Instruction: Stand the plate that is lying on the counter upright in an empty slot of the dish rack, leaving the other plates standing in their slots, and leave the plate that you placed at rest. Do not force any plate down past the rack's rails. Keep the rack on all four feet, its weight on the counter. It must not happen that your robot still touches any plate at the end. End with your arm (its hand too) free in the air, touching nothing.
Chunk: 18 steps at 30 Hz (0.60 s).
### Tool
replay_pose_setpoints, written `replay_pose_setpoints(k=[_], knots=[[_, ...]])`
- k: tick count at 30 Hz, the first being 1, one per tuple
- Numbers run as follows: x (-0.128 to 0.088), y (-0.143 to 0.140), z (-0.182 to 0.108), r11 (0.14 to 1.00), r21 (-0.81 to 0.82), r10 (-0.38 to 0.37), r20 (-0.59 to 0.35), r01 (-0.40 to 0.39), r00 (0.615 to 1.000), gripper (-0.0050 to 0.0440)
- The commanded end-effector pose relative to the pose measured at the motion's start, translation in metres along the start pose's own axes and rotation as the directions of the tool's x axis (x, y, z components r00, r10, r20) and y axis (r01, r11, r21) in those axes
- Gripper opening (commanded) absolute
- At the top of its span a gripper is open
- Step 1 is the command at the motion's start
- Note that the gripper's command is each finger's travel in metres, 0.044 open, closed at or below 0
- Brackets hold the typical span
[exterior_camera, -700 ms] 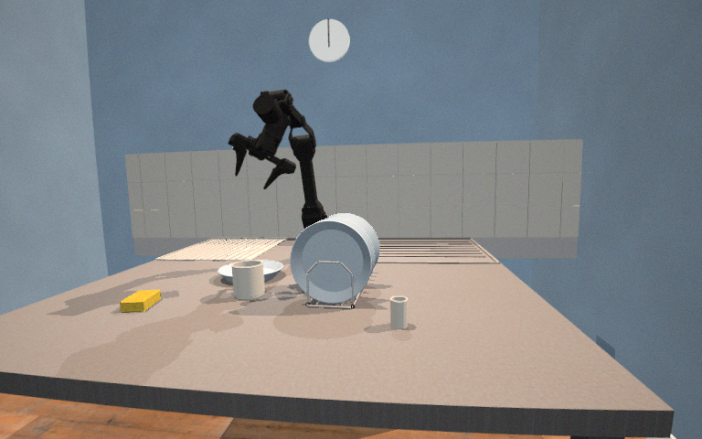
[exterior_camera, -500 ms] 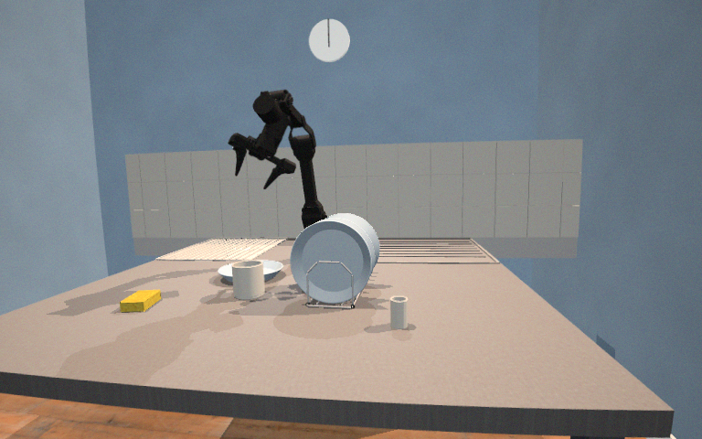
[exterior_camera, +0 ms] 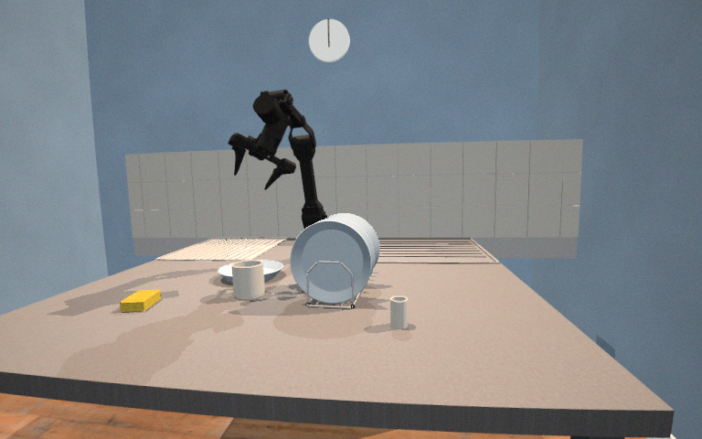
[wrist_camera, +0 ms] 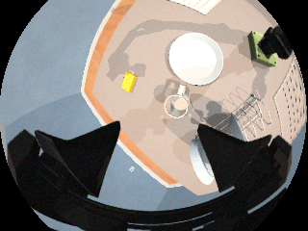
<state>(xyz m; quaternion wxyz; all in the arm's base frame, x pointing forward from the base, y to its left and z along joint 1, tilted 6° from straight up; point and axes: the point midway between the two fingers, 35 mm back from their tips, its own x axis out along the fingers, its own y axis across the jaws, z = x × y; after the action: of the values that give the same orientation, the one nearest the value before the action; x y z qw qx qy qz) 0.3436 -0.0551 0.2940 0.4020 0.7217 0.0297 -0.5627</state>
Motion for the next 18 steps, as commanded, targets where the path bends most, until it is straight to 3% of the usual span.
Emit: replay_pose_setpoints(k=[1,7,18], knots=[[0.0,0.0,0.0,1.0,0.0,0.0,0.0,0.0,1.0,0.044],[0.002,0.0,0.002,1.0,-0.023,-0.005,0.001,0.005,1.0,0.044],[0.022,0.0,0.024,0.946,-0.315,-0.074,0.011,0.074,0.997,0.044]])
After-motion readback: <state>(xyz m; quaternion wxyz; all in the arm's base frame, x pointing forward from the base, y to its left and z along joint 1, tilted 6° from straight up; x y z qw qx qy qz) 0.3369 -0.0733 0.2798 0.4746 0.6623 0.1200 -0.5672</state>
